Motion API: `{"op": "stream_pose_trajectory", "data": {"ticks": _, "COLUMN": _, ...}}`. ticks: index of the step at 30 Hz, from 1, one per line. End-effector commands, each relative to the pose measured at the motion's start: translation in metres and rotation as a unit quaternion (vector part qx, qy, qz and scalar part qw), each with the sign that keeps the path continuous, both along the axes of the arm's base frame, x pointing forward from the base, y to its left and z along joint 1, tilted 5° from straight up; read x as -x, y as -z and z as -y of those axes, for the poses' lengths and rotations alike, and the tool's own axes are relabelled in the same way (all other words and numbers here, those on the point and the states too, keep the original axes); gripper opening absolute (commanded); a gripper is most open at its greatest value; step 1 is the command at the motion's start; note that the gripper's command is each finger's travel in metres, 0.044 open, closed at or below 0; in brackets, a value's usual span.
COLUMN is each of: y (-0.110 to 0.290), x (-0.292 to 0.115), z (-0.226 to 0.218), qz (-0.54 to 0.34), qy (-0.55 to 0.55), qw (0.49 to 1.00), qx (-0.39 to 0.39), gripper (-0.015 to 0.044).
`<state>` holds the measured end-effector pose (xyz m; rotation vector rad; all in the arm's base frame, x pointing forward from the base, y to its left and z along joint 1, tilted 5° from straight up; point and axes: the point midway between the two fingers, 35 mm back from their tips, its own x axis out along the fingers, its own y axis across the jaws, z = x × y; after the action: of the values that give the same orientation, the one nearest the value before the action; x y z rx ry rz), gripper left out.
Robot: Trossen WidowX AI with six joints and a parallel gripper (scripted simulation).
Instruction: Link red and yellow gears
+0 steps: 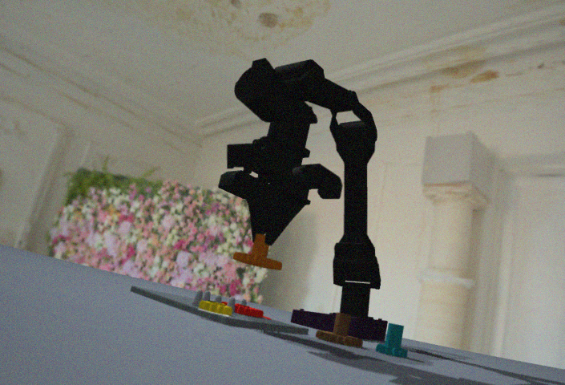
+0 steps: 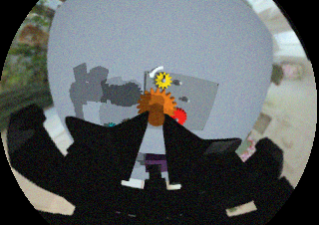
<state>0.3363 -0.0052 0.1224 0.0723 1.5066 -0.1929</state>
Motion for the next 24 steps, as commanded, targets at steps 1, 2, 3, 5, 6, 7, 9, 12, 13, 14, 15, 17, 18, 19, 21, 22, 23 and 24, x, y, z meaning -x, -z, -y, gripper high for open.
{"op": "stream_pose_trajectory", "data": {"ticks": 1, "y": 0.006, "x": 0.001, "z": 0.009, "qz": 0.000, "qy": -0.001, "qw": 1.000, "qx": 0.000, "gripper": 0.0000}}
{"op": "stream_pose_trajectory", "data": {"ticks": 2, "y": 0.007, "x": 0.001, "z": 0.012, "qz": 0.000, "qy": -0.001, "qw": 1.000, "qx": 0.000, "gripper": 0.0000}}
{"op": "stream_pose_trajectory", "data": {"ticks": 3, "y": 0.008, "x": 0.002, "z": 0.014, "qz": 0.000, "qy": -0.001, "qw": 1.000, "qx": 0.000, "gripper": 0.0000}}
{"op": "stream_pose_trajectory", "data": {"ticks": 5, "y": 0.011, "x": 0.002, "z": 0.019, "qz": 0.000, "qy": -0.001, "qw": 1.000, "qx": 0.001, "gripper": 0.0000}}
{"op": "stream_pose_trajectory", "data": {"ticks": 6, "y": 0.013, "x": 0.002, "z": 0.022, "qz": 0.000, "qy": -0.001, "qw": 1.000, "qx": 0.001, "gripper": 0.0000}}
{"op": "stream_pose_trajectory", "data": {"ticks": 7, "y": 0.014, "x": 0.003, "z": 0.024, "qz": 0.000, "qy": -0.001, "qw": 1.000, "qx": 0.001, "gripper": 0.0000}}
{"op": "stream_pose_trajectory", "data": {"ticks": 9, "y": 0.017, "x": 0.004, "z": 0.029, "qz": 0.000, "qy": -0.001, "qw": 1.000, "qx": 0.001, "gripper": 0.0000}}
{"op": "stream_pose_trajectory", "data": {"ticks": 12, "y": 0.019, "x": 0.004, "z": 0.033, "qz": 0.000, "qy": -0.001, "qw": 1.000, "qx": 0.002, "gripper": 0.0000}}
{"op": "stream_pose_trajectory", "data": {"ticks": 13, "y": 0.018, "x": 0.004, "z": 0.033, "qz": 0.000, "qy": -0.001, "qw": 1.000, "qx": 0.002, "gripper": 0.0000}}
{"op": "stream_pose_trajectory", "data": {"ticks": 14, "y": 0.018, "x": 0.004, "z": 0.033, "qz": 0.000, "qy": -0.001, "qw": 1.000, "qx": 0.002, "gripper": 0.0000}}
{"op": "stream_pose_trajectory", "data": {"ticks": 15, "y": 0.017, "x": 0.004, "z": 0.033, "qz": 0.000, "qy": -0.001, "qw": 1.000, "qx": 0.002, "gripper": 0.0000}}
{"op": "stream_pose_trajectory", "data": {"ticks": 17, "y": 0.016, "x": 0.005, "z": 0.032, "qz": 0.000, "qy": -0.001, "qw": 1.000, "qx": 0.002, "gripper": 0.0000}}
{"op": "stream_pose_trajectory", "data": {"ticks": 18, "y": 0.016, "x": 0.005, "z": 0.032, "qz": 0.000, "qy": -0.001, "qw": 1.000, "qx": 0.002, "gripper": 0.0000}}
{"op": "stream_pose_trajectory", "data": {"ticks": 19, "y": 0.016, "x": 0.005, "z": 0.032, "qz": 0.000, "qy": -0.001, "qw": 1.000, "qx": 0.002, "gripper": 0.0000}}
{"op": "stream_pose_trajectory", "data": {"ticks": 21, "y": 0.016, "x": 0.005, "z": 0.032, "qz": 0.000, "qy": -0.001, "qw": 1.000, "qx": 0.002, "gripper": 0.0000}}
{"op": "stream_pose_trajectory", "data": {"ticks": 22, "y": 0.016, "x": 0.005, "z": 0.032, "qz": 0.000, "qy": -0.001, "qw": 1.000, "qx": 0.002, "gripper": 0.0000}}
{"op": "stream_pose_trajectory", "data": {"ticks": 23, "y": 0.016, "x": 0.005, "z": 0.032, "qz": 0.000, "qy": -0.001, "qw": 1.000, "qx": 0.002, "gripper": 0.0000}}
{"op": "stream_pose_trajectory", "data": {"ticks": 24, "y": 0.016, "x": 0.005, "z": 0.032, "qz": 0.000, "qy": -0.001, "qw": 1.000, "qx": 0.002, "gripper": 0.0000}}
